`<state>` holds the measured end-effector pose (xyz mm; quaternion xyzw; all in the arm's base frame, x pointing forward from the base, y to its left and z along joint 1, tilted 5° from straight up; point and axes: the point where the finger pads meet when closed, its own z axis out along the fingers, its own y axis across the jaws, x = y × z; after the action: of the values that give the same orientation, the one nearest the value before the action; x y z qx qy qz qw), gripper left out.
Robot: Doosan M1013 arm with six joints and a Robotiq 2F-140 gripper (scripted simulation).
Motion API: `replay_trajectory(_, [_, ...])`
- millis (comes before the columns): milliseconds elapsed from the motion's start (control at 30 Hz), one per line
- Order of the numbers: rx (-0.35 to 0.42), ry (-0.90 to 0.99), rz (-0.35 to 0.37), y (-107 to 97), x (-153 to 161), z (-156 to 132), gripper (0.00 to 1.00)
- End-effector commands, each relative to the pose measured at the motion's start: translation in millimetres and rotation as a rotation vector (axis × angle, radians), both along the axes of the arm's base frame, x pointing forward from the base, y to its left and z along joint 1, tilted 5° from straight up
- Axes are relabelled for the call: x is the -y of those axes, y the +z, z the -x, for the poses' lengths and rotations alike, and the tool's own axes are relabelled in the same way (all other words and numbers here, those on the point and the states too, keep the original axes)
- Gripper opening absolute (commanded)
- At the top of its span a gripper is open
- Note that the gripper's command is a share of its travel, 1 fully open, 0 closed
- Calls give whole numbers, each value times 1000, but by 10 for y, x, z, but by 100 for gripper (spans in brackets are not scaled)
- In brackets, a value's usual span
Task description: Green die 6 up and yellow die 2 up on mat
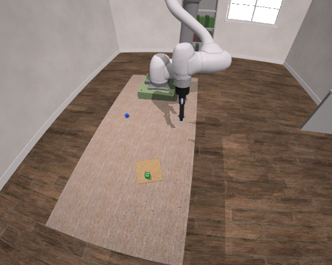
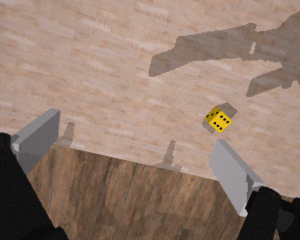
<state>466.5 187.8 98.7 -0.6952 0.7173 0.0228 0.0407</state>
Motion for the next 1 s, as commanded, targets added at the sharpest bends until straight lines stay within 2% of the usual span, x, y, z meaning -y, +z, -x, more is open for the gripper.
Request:
replay_trajectory(0, [-5,-174,13,-49,-54,405,100])
replay_trajectory(67, [-10,-234,11,-77,-64,554,100])
replay_trajectory(167, [-11,-238,11,-79,-64,562,100])
replay_trajectory(267, [-21,-373,6,-147,-72,891,100])
replay_trajectory(367, [-28,-454,3,-192,-69,1089,100])
replay_trajectory(567, [-31,-495,1,-216,-65,1186,100])
replay_trajectory(600, [-31,-495,1,-216,-65,1186,32])
replay_trajectory(967, [-31,-495,1,-216,-65,1186,32])
